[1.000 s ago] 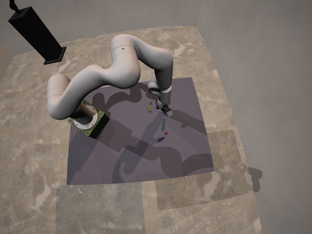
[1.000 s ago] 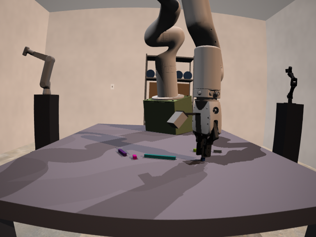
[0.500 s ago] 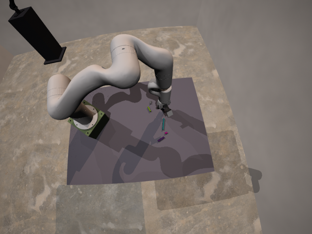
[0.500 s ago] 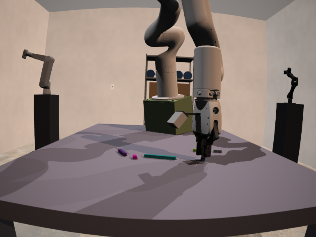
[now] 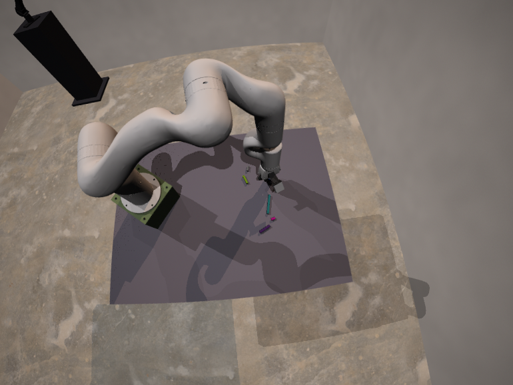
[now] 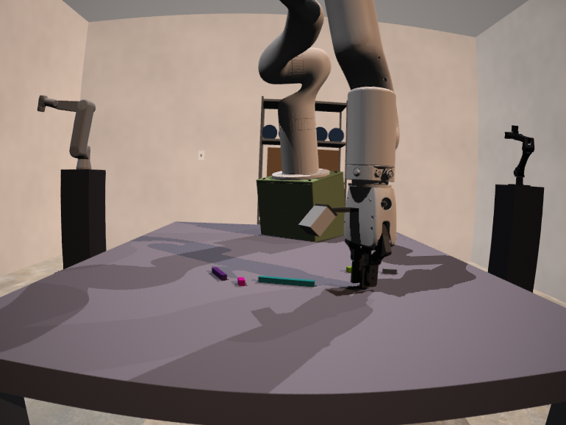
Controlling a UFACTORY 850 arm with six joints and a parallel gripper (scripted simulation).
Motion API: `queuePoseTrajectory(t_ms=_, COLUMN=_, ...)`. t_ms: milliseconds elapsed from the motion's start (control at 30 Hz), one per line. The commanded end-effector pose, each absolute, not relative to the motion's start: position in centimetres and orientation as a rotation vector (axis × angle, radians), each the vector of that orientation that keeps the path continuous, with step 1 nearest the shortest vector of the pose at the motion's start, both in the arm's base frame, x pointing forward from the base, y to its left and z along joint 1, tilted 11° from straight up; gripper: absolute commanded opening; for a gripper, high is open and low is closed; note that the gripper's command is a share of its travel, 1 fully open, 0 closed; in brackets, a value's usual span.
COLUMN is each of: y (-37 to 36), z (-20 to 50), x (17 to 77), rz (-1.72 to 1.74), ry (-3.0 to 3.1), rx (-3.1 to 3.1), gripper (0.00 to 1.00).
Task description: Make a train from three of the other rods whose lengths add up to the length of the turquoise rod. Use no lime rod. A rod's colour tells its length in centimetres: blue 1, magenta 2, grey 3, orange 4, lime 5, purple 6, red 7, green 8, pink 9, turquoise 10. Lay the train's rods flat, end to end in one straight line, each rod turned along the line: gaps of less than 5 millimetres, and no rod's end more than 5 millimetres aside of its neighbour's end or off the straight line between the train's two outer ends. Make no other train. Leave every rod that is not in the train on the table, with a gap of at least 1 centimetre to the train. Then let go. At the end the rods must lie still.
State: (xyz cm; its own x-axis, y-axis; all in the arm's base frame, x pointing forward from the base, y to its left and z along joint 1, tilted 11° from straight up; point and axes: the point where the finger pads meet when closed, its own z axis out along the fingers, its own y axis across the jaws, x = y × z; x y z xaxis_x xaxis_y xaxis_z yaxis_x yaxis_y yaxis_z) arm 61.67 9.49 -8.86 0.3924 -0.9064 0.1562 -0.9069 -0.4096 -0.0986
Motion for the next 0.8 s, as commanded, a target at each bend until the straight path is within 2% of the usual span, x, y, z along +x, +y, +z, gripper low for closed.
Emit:
queuePoseTrajectory(t_ms=0, y=9.5, z=-8.98, x=61.8, rz=0.294, ry=-1.706, rx=2.62, gripper=0.24)
queuePoseTrajectory(t_ms=767, y=9.47, z=-9.27, x=61.84, rz=0.294, ry=-1.706, rx=2.62, gripper=0.24)
